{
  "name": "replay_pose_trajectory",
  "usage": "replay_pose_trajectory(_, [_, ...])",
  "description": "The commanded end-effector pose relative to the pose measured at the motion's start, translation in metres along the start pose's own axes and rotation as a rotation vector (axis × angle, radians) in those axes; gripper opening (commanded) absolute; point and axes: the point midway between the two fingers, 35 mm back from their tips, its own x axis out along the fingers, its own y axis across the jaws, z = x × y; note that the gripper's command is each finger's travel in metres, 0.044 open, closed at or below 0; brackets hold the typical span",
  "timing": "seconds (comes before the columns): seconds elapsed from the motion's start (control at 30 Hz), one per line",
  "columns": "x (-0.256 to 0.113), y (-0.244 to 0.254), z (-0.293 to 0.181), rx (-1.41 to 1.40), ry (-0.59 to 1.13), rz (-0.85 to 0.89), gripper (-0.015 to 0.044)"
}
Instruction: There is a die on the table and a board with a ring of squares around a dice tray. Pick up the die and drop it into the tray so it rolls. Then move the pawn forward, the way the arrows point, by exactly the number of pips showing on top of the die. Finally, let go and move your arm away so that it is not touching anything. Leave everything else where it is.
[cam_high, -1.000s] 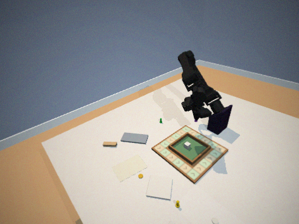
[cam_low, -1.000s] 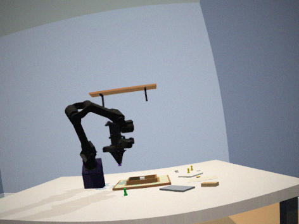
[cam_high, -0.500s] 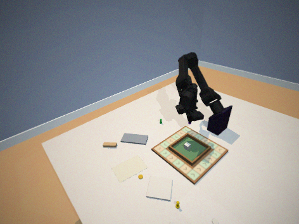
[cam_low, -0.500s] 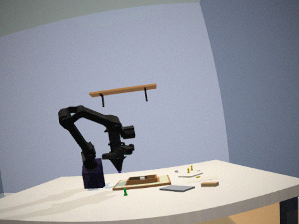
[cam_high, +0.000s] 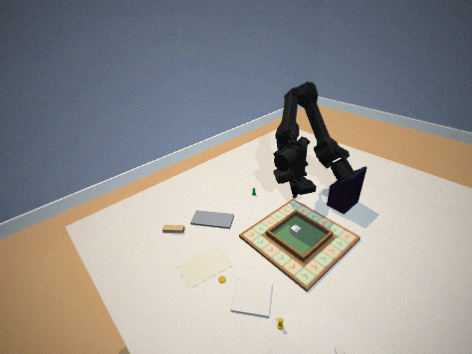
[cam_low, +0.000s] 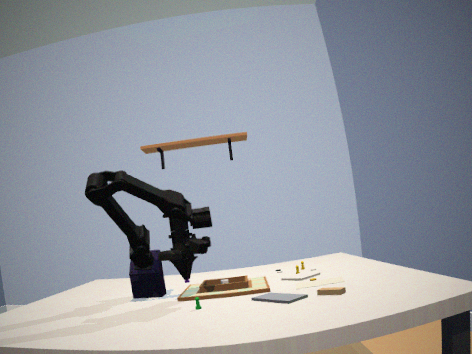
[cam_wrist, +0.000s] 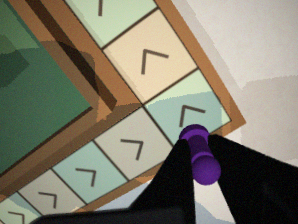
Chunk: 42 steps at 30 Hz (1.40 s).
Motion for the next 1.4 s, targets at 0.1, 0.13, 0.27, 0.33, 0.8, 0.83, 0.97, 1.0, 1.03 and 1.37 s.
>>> replay_pose_trajectory(0.1, [0.021, -0.002, -0.003, -0.008, 0.006, -0.009, 0.0000])
replay_pose_trajectory(0.13, [0.024, -0.002, -0.003, -0.008, 0.005, -0.010, 0.0000])
replay_pose_trajectory(0.27, [0.029, -0.003, -0.004, -0.008, 0.005, -0.012, 0.0000])
replay_pose_trajectory(0.33, [0.030, -0.003, -0.004, -0.008, 0.005, -0.012, 0.0000])
replay_pose_trajectory(0.8, [0.041, -0.003, 0.000, 0.002, -0.005, -0.010, 0.0053])
replay_pose_trajectory(0.83, [0.041, -0.003, 0.000, 0.002, -0.005, -0.010, 0.0079])
replay_pose_trajectory(0.97, [0.041, -0.003, 0.000, 0.002, -0.005, -0.010, 0.0184])
replay_pose_trajectory(1.0, [0.041, -0.003, 0.000, 0.002, -0.005, -0.010, 0.0210])
replay_pose_trajectory(1.03, [0.041, -0.003, 0.000, 0.002, -0.005, -0.010, 0.0236])
replay_pose_trajectory(1.37, [-0.009, -0.002, 0.000, -0.008, 0.006, -0.010, 0.0440])
